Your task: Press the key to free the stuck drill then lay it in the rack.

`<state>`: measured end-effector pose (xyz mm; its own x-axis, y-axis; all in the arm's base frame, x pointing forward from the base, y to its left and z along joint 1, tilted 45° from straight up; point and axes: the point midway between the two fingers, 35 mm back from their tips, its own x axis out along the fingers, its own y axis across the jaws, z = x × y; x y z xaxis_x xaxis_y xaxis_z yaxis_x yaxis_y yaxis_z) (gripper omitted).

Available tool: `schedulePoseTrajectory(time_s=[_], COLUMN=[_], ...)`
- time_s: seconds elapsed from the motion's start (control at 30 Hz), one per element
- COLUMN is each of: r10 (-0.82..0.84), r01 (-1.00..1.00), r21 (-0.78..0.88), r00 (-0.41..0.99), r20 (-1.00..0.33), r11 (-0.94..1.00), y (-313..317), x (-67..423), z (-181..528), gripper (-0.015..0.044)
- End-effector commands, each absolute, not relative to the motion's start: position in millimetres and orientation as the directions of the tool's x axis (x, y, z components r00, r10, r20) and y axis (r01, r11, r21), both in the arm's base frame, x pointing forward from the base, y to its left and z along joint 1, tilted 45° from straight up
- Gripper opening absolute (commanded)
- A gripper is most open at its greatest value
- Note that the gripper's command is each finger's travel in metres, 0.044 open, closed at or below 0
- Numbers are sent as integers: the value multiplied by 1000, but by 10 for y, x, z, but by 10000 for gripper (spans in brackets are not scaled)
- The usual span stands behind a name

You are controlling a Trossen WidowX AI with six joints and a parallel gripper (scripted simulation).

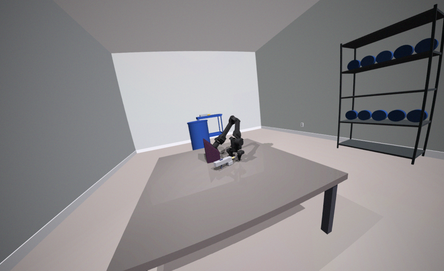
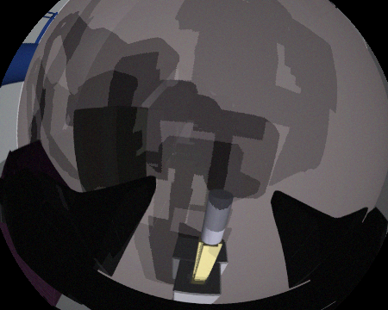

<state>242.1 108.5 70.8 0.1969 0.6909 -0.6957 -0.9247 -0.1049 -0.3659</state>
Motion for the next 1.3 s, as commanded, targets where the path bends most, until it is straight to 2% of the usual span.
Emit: schedulePoseTrajectory(time_s=[0.0, 1.07, 1.27], r10=[687, 687, 691], r01=[-925, -925, -924], r21=[-364, -364, -367], r00=[196, 196, 198], r20=[-700, -700, -695], r11=[-107, -107, -105], y=[1070, 1019, 1029], x=[2430, 2464, 2468], z=[681, 602, 631], gripper=[440, 440, 282])
